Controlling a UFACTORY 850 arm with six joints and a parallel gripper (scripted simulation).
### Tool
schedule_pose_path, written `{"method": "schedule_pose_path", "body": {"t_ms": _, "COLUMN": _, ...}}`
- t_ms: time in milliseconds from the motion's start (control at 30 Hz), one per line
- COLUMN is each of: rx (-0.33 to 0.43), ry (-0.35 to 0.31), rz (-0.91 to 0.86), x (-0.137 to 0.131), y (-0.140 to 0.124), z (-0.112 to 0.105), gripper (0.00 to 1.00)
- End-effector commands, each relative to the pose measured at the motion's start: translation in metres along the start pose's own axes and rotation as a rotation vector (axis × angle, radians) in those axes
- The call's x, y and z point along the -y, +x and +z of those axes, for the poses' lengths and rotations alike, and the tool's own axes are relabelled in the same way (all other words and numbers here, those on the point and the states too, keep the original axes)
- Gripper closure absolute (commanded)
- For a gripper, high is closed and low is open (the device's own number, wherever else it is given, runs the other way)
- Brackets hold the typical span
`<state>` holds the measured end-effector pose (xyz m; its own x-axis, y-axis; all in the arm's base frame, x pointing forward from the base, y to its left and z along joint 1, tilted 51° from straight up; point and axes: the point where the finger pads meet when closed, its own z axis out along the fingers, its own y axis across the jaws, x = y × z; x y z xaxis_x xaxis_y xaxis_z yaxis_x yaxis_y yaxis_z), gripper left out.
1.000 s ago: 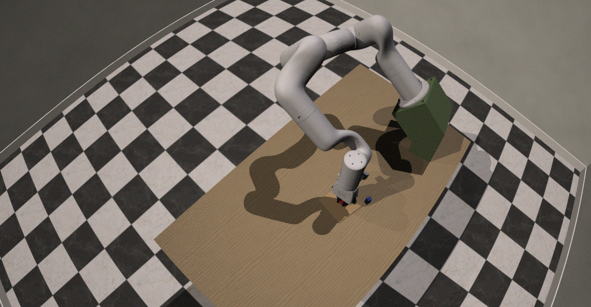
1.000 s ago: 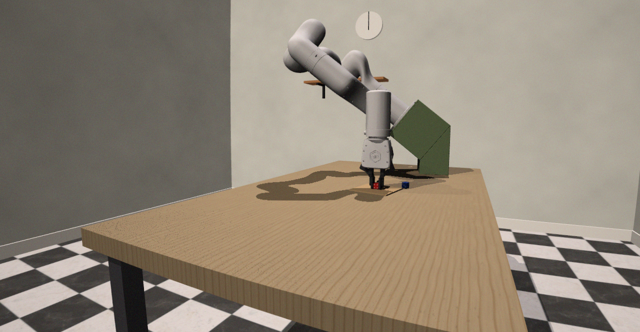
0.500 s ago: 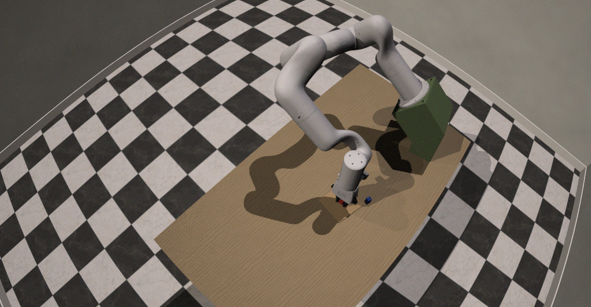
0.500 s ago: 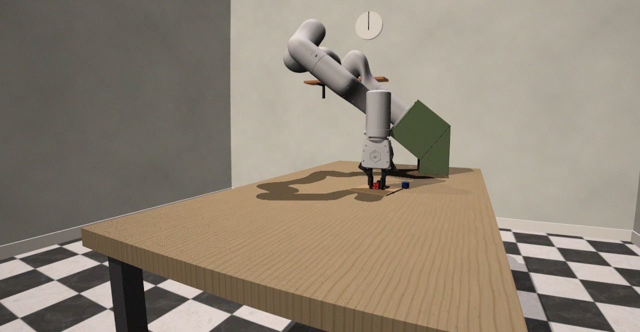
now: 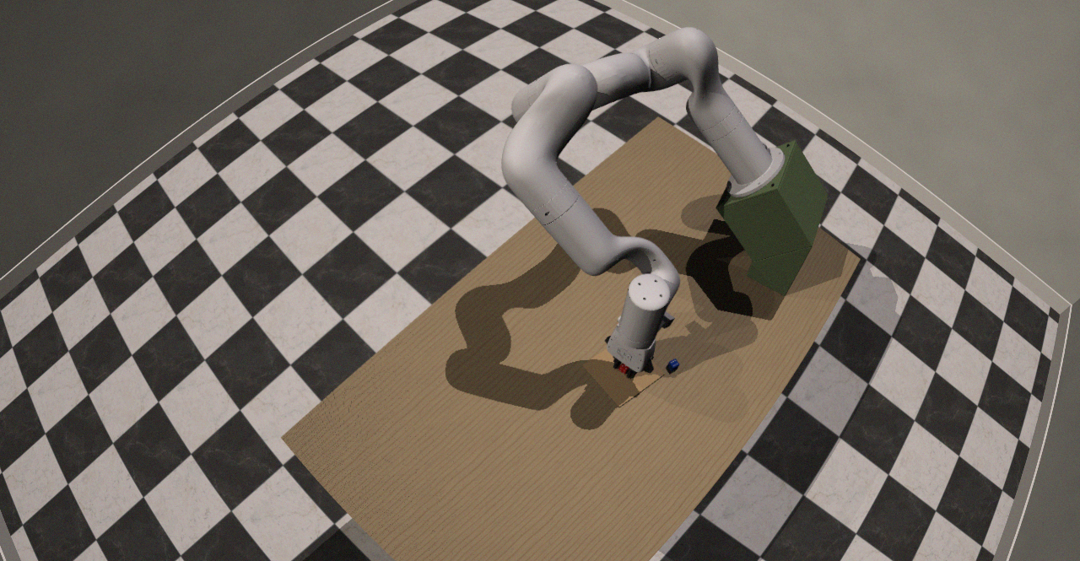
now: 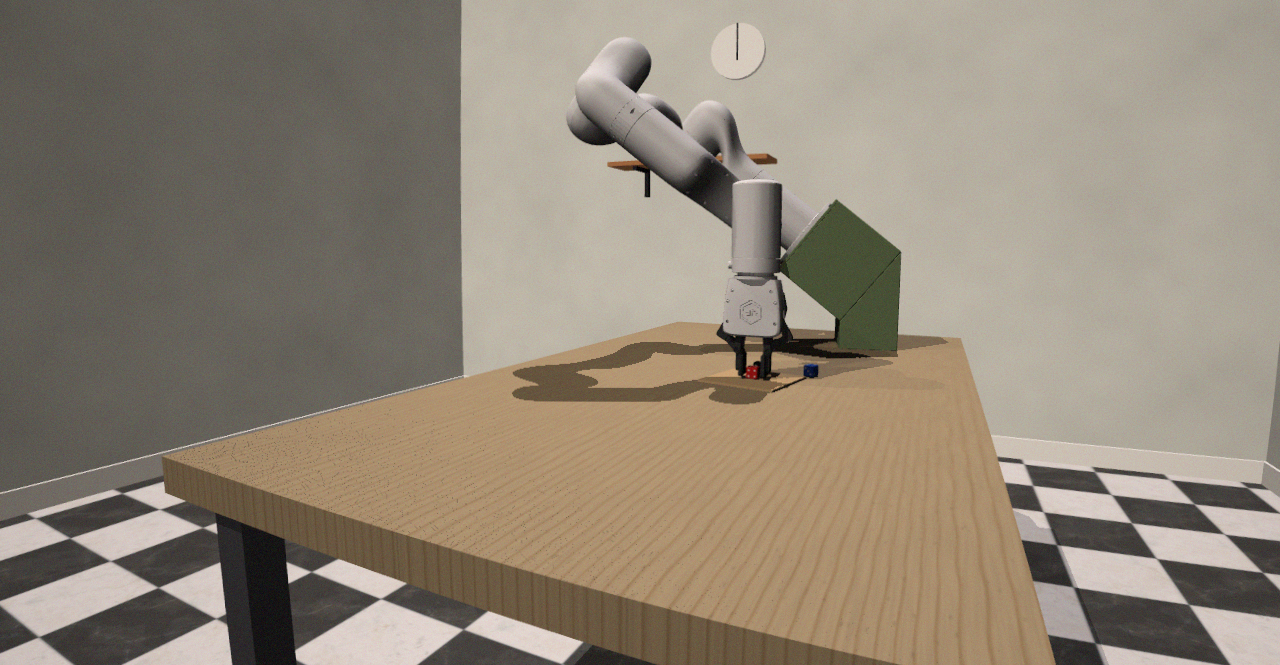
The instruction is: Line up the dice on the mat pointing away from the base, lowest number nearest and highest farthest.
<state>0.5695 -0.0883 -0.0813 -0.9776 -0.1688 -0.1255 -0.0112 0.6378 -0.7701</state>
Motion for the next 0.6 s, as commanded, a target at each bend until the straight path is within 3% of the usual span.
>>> {"method": "schedule_pose_path", "body": {"t_ms": 0, "rx": 0.001, "ry": 0.000, "rz": 0.000, "x": 0.000, "y": -0.001, "z": -0.007, "gripper": 0.64}}
{"method": "schedule_pose_path", "body": {"t_ms": 367, "rx": 0.001, "ry": 0.000, "rz": 0.000, "x": 0.000, "y": -0.001, "z": -0.062, "gripper": 0.64}}
{"method": "schedule_pose_path", "body": {"t_ms": 567, "rx": 0.001, "ry": 0.000, "rz": 0.000, "x": 0.000, "y": -0.001, "z": -0.079, "gripper": 0.64}}
